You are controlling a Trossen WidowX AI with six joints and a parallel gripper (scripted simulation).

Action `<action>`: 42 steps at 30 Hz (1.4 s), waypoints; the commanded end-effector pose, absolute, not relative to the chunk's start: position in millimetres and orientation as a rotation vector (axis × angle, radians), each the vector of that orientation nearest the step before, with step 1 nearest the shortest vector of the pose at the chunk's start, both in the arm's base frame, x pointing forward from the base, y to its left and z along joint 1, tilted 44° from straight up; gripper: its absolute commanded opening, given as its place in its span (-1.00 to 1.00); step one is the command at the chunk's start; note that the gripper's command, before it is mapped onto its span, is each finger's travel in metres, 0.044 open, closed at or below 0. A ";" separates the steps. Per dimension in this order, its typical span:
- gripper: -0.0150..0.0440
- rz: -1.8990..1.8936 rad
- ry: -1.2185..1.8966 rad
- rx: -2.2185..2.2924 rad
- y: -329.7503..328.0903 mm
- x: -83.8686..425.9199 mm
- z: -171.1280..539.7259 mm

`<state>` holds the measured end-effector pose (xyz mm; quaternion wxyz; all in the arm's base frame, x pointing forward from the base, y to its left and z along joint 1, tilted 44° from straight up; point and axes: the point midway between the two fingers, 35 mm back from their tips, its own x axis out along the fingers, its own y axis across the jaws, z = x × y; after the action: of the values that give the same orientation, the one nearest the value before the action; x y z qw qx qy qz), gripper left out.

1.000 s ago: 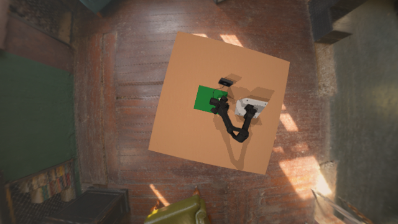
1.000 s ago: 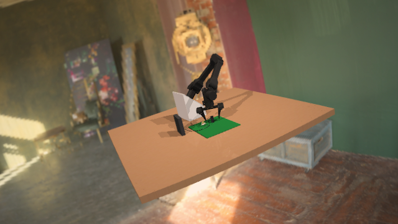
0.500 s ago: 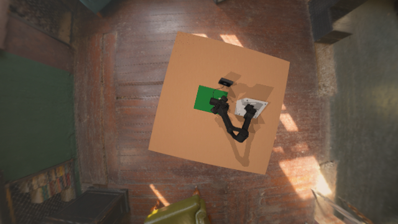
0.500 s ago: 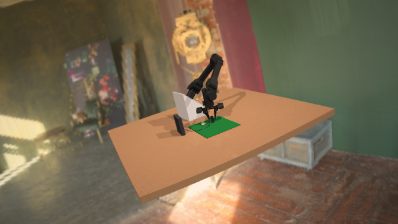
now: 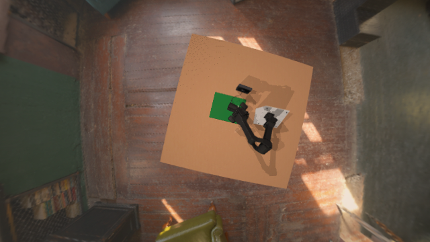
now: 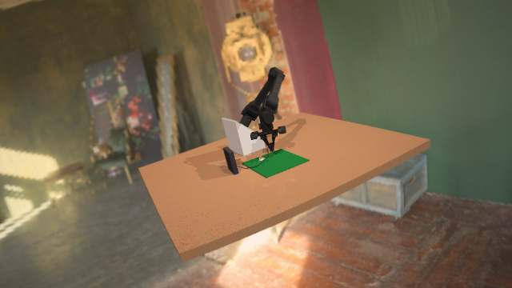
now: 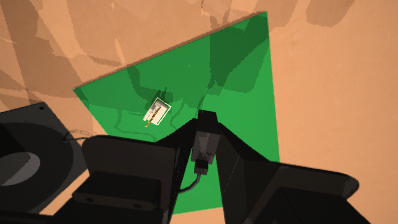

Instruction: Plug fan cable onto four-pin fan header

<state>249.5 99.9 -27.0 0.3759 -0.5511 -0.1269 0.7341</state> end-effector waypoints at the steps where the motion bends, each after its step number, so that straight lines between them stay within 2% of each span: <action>1: -0.49 1.873 -0.332 -1.424 91.2 252.2 -15.0; 5: -0.49 1.871 -0.310 -1.410 89.4 252.2 -18.5; 20: -0.49 1.793 0.131 -1.087 43.3 243.3 -62.9; 42: -0.49 1.790 0.140 -1.079 43.0 240.3 -60.8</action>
<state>240.4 44.2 -62.4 0.4992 -0.4452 0.0545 0.7414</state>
